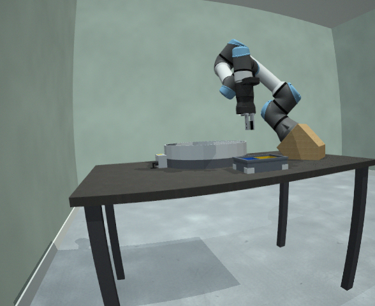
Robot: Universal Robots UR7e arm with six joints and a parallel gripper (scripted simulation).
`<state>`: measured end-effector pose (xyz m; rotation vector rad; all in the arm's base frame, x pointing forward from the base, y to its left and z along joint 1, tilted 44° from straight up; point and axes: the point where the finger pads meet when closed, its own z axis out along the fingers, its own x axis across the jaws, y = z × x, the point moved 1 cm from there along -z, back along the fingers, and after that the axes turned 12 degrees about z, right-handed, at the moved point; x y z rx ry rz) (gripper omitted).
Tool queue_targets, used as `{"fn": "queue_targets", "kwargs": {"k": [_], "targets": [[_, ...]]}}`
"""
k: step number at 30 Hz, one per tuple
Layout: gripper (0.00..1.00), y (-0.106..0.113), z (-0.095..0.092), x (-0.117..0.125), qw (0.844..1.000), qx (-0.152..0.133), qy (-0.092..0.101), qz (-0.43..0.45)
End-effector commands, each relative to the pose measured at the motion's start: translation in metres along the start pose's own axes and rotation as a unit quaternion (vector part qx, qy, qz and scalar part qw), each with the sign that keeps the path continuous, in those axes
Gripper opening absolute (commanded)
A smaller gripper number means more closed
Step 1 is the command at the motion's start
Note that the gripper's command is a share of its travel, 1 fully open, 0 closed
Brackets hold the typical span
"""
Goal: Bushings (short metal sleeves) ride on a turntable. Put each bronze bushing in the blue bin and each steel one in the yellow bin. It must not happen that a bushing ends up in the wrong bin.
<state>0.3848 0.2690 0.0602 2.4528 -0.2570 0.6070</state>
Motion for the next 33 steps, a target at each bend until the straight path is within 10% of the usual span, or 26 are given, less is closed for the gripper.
{"fn": "queue_targets", "kwargs": {"k": [1,28,33], "targets": [[0.42,0.000,0.000,0.000,1.000,0.000,0.000,0.000],[0.42,0.000,0.000,0.000,1.000,0.000,0.000,0.000],[0.40,0.054,0.004,-0.004,1.000,0.000,0.000,0.000]]}}
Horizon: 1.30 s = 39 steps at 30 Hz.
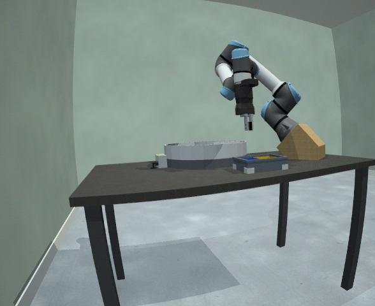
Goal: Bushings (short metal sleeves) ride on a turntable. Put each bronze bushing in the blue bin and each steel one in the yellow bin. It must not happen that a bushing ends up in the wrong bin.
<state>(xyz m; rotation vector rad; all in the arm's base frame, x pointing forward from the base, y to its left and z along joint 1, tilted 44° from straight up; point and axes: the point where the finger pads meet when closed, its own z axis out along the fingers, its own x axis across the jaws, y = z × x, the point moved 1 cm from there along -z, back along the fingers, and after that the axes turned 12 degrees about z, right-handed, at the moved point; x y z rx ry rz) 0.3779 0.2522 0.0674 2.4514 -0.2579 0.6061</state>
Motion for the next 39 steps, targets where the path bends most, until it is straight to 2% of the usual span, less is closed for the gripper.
{"fn": "queue_targets", "kwargs": {"k": [1,4,7,9,11,14,18,19,20,23,24,26,30,34,38,39], "targets": [[0.40,0.035,0.002,-0.003,1.000,0.001,0.001,0.000],[0.40,0.035,0.002,-0.003,1.000,0.001,0.001,0.000],[0.40,0.068,0.005,-0.005,1.000,0.001,0.001,0.000],[0.40,0.068,0.005,-0.005,1.000,0.001,0.001,0.000],[0.40,0.090,0.006,-0.007,1.000,0.001,0.001,0.000],[0.40,0.090,0.006,-0.007,1.000,0.001,0.001,0.000],[0.40,0.133,0.010,-0.011,1.000,0.001,0.000,0.000],[0.40,0.134,0.010,-0.011,1.000,0.001,0.000,0.000],[0.40,0.145,0.011,-0.012,1.000,0.001,0.000,0.000],[0.40,0.145,0.011,-0.012,1.000,0.001,0.000,0.000],[0.40,0.156,0.012,-0.013,1.000,0.001,0.000,0.000],[0.40,0.156,0.012,-0.013,1.000,0.001,0.000,0.000],[0.40,0.198,0.016,-0.016,1.000,0.001,0.000,0.000],[0.40,0.200,0.016,-0.016,1.000,0.001,0.000,0.000],[0.40,0.242,0.019,-0.020,1.000,0.001,0.000,0.000],[0.40,0.244,0.019,-0.020,1.000,0.001,0.000,0.000]]}}
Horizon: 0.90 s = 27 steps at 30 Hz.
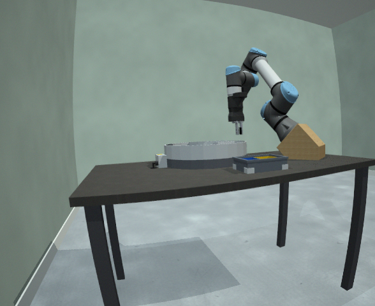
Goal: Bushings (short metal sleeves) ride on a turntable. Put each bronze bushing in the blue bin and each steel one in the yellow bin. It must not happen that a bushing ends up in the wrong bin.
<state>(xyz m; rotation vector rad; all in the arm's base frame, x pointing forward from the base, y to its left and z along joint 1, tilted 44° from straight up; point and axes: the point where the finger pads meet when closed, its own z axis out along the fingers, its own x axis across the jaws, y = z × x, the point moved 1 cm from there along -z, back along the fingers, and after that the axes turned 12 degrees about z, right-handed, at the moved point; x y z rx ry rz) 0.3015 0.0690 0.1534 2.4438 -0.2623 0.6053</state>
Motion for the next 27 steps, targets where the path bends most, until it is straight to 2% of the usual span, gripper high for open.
{"fn": "queue_targets", "kwargs": {"k": [1,6,10,12,15,19,22,23,27], "targets": [[0.40,0.040,0.002,-0.003,1.000,0.005,0.000,-0.001],[0.40,0.040,0.002,-0.003,1.000,0.005,0.000,-0.001],[0.40,0.084,0.006,-0.007,1.000,0.005,0.000,-0.001],[0.40,0.095,0.007,-0.007,1.000,0.005,0.000,-0.001],[0.40,0.095,0.007,-0.007,1.000,0.005,0.000,-0.001],[0.40,0.137,0.011,-0.011,1.000,0.005,0.000,-0.001],[0.40,0.139,0.011,-0.011,1.000,0.005,0.000,-0.001],[0.40,0.149,0.012,-0.012,1.000,0.005,0.000,-0.001],[0.40,0.149,0.012,-0.012,1.000,0.005,0.000,-0.001]]}}
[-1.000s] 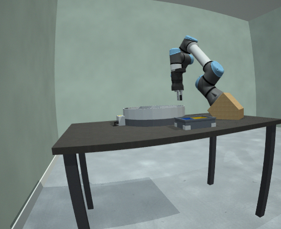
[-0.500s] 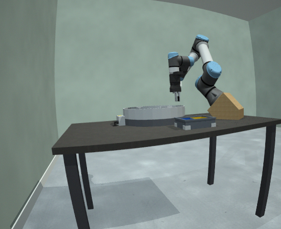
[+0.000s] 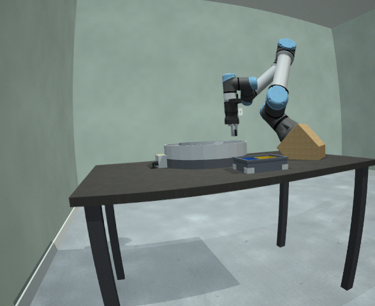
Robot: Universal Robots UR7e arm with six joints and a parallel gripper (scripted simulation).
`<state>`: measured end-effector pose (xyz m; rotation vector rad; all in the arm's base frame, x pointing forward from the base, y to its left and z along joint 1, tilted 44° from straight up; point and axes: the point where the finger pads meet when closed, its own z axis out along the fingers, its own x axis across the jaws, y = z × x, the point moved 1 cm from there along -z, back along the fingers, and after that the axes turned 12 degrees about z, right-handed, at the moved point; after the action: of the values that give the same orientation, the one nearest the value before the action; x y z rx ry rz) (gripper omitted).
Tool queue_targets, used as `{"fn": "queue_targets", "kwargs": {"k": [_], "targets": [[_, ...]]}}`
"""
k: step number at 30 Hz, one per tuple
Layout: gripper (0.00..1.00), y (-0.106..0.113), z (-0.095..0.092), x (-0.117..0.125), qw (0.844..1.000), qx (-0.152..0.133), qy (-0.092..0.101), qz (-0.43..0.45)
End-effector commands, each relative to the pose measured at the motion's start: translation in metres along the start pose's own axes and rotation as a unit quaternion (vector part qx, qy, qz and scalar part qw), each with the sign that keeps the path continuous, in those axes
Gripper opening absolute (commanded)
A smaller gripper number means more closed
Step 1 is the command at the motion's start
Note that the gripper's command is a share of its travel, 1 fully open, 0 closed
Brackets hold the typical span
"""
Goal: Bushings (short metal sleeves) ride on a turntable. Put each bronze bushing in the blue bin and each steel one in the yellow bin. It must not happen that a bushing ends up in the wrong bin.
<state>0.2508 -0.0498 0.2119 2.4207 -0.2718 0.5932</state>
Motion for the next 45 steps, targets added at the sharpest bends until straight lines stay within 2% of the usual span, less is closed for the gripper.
{"fn": "queue_targets", "kwargs": {"k": [1,6,7,13,16,21,28,31,45], "targets": [[0.40,0.008,0.001,-0.001,1.000,0.018,0.002,-0.001],[0.40,0.008,0.001,-0.001,1.000,0.018,0.002,-0.001],[0.40,0.007,0.004,0.000,1.000,0.011,0.002,-0.001],[0.40,0.007,0.015,-0.001,1.000,0.013,0.002,-0.001],[0.40,0.007,0.015,-0.001,1.000,0.013,0.002,-0.001],[0.40,0.007,0.030,-0.001,1.000,0.015,0.002,-0.001],[0.40,0.007,0.036,-0.001,1.000,0.016,0.002,-0.001],[0.40,0.007,0.045,-0.001,1.000,0.017,0.003,-0.002],[0.40,0.007,0.047,-0.001,1.000,0.017,0.002,-0.002]]}}
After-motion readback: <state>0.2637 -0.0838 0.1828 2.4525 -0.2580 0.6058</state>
